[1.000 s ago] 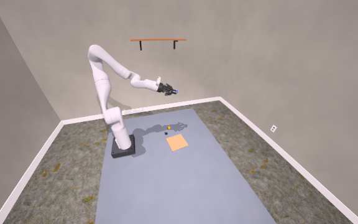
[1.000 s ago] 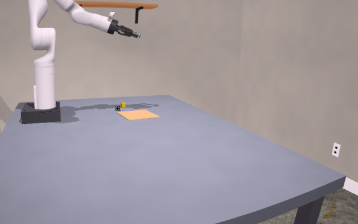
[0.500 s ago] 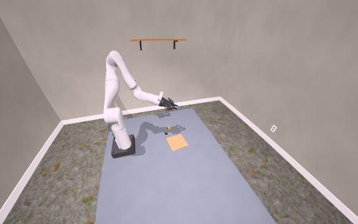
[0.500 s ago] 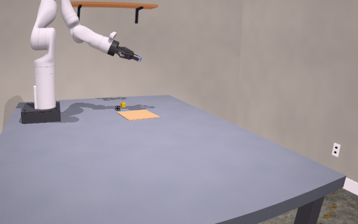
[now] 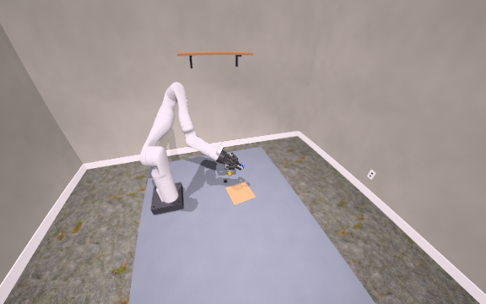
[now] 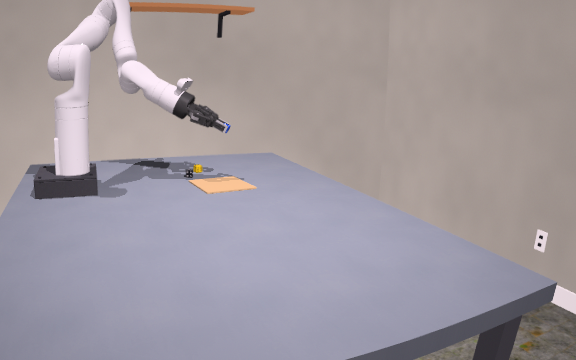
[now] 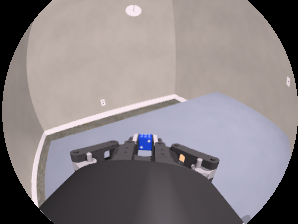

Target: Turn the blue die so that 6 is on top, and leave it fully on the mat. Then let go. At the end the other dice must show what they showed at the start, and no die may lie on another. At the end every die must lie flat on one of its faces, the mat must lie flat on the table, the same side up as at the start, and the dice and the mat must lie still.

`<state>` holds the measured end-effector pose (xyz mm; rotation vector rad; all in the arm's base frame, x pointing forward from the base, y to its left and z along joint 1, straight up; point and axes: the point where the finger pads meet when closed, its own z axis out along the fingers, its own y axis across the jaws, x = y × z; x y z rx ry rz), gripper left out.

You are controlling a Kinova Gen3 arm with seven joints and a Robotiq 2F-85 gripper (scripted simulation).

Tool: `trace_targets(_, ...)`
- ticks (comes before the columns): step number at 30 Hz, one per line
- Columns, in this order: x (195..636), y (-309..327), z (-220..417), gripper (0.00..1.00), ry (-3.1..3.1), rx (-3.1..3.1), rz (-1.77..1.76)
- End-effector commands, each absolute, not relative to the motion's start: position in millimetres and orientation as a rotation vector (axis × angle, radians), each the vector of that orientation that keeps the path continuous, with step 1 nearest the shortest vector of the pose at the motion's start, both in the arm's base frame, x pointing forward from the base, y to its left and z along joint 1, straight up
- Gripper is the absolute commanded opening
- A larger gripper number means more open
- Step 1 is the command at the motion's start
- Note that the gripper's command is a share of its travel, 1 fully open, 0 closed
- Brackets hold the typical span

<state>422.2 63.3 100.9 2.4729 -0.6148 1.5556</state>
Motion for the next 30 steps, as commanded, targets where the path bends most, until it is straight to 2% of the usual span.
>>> trace_targets(1, 419.8, 34.5, 87.0, 0.15, -0.629, 2.428, 1.512)
trace_targets(12, 406.1, -2.3, 64.2, 0.15, -0.671, 2.390, 1.440)
trace_targets(30, 403.1, -9.8, 59.7, 0.15, -0.680, 2.382, 1.426)
